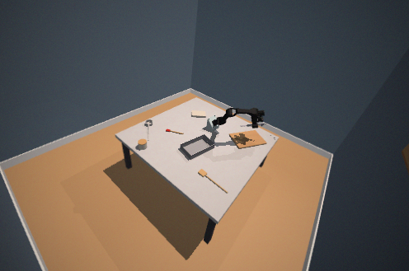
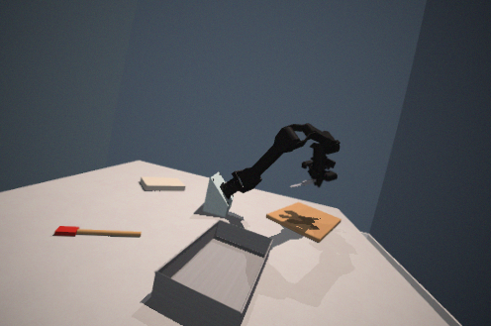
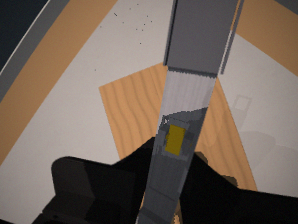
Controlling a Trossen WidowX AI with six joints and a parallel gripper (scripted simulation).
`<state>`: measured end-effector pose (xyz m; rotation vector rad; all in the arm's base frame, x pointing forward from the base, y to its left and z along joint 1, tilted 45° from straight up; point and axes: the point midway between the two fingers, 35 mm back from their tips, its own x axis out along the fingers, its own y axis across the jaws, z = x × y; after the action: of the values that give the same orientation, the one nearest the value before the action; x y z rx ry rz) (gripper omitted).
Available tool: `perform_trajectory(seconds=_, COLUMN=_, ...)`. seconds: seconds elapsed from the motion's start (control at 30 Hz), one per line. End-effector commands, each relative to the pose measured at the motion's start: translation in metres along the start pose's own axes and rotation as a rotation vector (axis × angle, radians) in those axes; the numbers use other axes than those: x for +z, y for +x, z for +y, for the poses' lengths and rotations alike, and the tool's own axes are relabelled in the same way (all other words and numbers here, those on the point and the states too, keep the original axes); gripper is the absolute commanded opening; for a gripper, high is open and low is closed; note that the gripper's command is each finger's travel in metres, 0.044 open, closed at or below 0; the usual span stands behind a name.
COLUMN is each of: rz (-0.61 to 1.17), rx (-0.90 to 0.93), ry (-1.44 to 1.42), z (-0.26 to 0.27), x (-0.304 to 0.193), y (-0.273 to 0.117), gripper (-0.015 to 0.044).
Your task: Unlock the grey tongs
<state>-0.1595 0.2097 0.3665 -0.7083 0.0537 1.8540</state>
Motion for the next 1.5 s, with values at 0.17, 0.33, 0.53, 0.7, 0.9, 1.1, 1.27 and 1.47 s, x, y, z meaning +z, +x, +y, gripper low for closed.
perform_trajectory(seconds=0.17, rz=-0.139, rx=0.028, ry=-0.014, z=0.003, x=0.003, y=-0.003, gripper=-0.015)
perform_trajectory(seconds=0.33, rz=-0.218, rx=0.035, ry=-0.021, z=0.004, x=0.003, y=-0.005, gripper=-0.015)
perform_trajectory(seconds=0.53, rz=-0.315, rx=0.037, ry=-0.029, z=0.004, x=0.003, y=-0.009, gripper=-0.015)
perform_trajectory(seconds=0.7, rz=-0.395, rx=0.032, ry=-0.036, z=0.004, x=0.001, y=-0.012, gripper=-0.015)
perform_trajectory(seconds=0.9, rz=-0.494, rx=0.021, ry=-0.043, z=0.003, x=-0.001, y=-0.018, gripper=-0.015)
perform_trajectory(seconds=1.1, rz=-0.592, rx=0.002, ry=-0.05, z=0.001, x=-0.005, y=-0.024, gripper=-0.015)
perform_trajectory(seconds=1.27, rz=-0.672, rx=-0.018, ry=-0.053, z=-0.001, x=-0.009, y=-0.029, gripper=-0.015)
perform_trajectory(seconds=1.47, rz=-0.768, rx=-0.05, ry=-0.057, z=-0.004, x=-0.017, y=-0.036, gripper=-0.015)
